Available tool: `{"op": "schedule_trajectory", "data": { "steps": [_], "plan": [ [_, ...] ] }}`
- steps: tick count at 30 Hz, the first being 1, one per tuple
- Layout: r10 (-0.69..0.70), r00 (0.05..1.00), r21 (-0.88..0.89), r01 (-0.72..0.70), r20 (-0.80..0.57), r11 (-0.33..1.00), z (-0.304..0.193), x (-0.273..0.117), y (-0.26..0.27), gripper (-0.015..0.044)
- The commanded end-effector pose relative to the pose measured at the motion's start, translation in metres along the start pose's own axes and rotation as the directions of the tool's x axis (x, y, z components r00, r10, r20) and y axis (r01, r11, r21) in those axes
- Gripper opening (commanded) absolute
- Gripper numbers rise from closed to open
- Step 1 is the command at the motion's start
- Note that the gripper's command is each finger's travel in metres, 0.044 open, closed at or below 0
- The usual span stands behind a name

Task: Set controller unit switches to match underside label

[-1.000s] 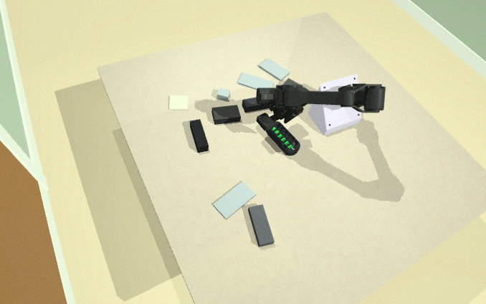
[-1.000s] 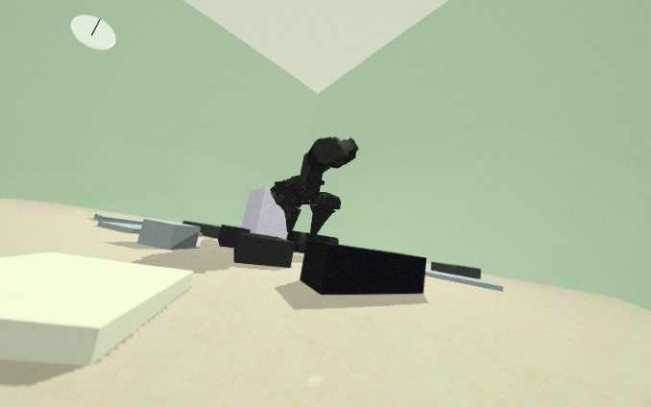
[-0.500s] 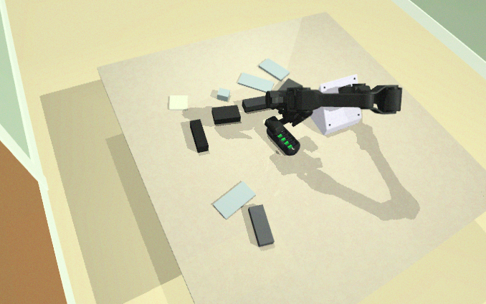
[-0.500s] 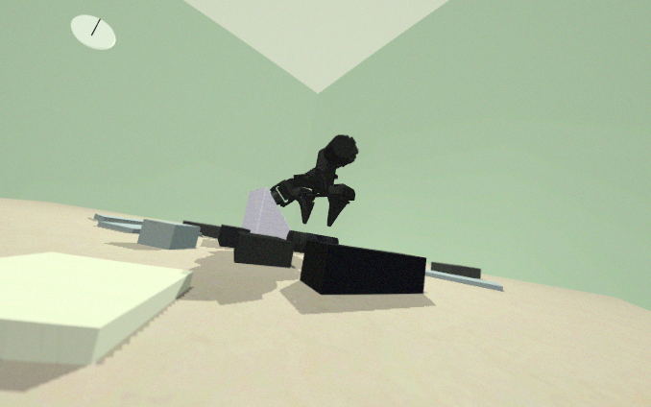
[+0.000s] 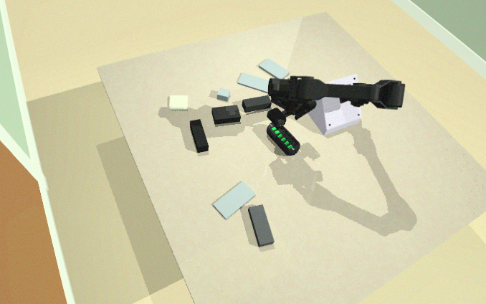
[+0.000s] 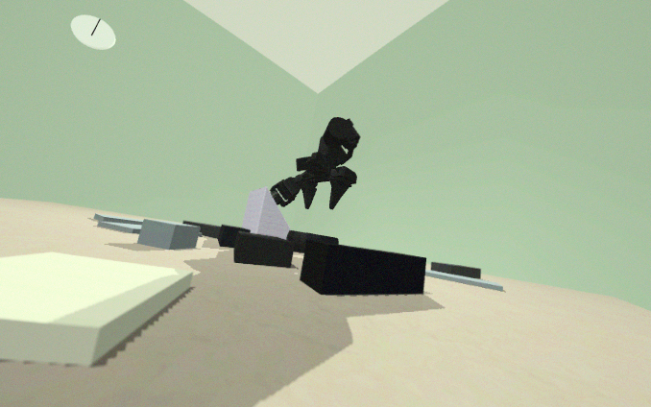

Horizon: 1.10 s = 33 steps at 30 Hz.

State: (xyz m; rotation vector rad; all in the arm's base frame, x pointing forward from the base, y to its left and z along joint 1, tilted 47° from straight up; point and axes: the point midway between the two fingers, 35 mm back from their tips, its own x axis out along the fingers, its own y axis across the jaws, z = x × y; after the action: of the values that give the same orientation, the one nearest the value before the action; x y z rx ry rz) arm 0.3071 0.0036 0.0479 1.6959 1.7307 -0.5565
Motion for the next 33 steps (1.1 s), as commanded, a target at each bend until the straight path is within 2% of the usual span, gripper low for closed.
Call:
{"op": "schedule_trajectory", "data": {
  "steps": [1, 3, 20, 32, 33],
  "plan": [
    [-0.004, 1.000, -0.014, 0.004, 0.003, 1.000, -0.0016, -0.0081, 0.0007, 0.0440],
    [-0.004, 1.000, -0.014, 0.004, 0.003, 1.000, -0.0015, -0.0081, 0.0010, 0.0440],
    [-0.004, 1.000, -0.014, 0.004, 0.003, 1.000, -0.0015, -0.0081, 0.0010, 0.0000],
    [-0.004, 1.000, -0.014, 0.004, 0.003, 1.000, -0.0015, -0.0081, 0.0010, 0.0000],
    [-0.003, 1.000, -0.006, 0.003, -0.001, 1.000, -0.0018, -0.0073, 0.0004, 0.0026]
  ]
}}
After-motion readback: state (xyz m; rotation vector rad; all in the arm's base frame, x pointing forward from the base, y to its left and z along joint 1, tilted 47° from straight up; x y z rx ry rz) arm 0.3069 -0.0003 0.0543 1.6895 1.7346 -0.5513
